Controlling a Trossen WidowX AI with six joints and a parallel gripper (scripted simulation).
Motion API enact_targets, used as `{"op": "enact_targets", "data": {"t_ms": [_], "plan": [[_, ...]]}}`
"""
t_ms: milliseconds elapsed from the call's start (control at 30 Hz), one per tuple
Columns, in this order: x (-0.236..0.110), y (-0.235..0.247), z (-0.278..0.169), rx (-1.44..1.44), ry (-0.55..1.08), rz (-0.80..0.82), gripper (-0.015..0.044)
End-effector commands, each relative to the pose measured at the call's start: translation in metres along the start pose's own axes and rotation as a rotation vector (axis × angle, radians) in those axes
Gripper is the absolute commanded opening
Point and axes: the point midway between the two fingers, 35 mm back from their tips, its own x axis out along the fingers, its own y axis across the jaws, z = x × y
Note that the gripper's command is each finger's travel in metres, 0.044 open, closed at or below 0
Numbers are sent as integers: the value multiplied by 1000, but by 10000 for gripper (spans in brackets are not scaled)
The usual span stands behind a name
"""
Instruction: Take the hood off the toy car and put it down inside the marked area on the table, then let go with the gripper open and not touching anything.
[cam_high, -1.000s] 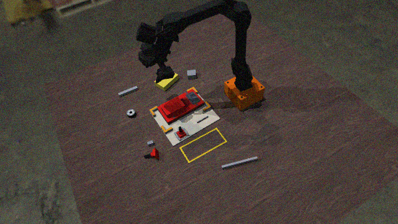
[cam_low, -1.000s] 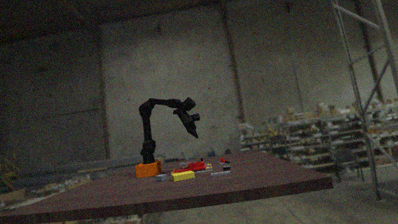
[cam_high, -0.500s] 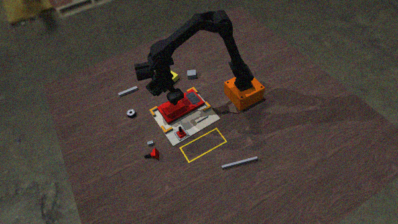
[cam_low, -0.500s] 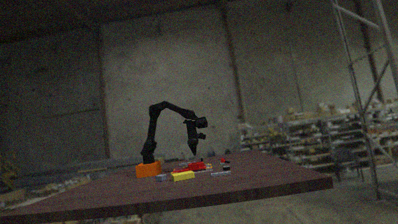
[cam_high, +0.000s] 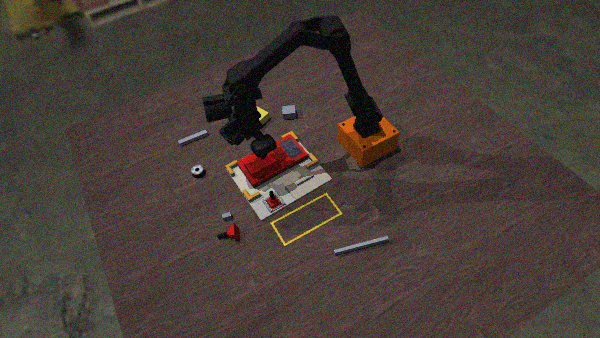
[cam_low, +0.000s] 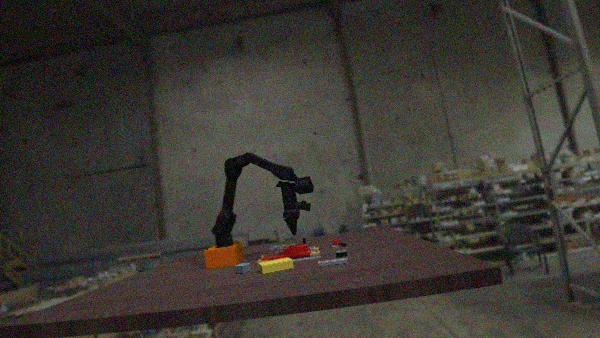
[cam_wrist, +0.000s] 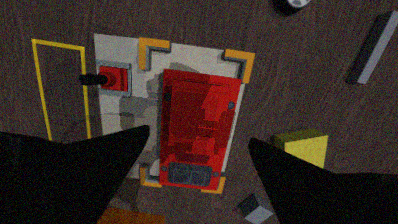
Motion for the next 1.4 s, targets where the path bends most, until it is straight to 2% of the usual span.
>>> {"op": "enact_targets", "data": {"t_ms": [0,1367], "plan": [[4,0,-2,5,7,-4,440],[30,2,-4,5,7,-4,440]]}}
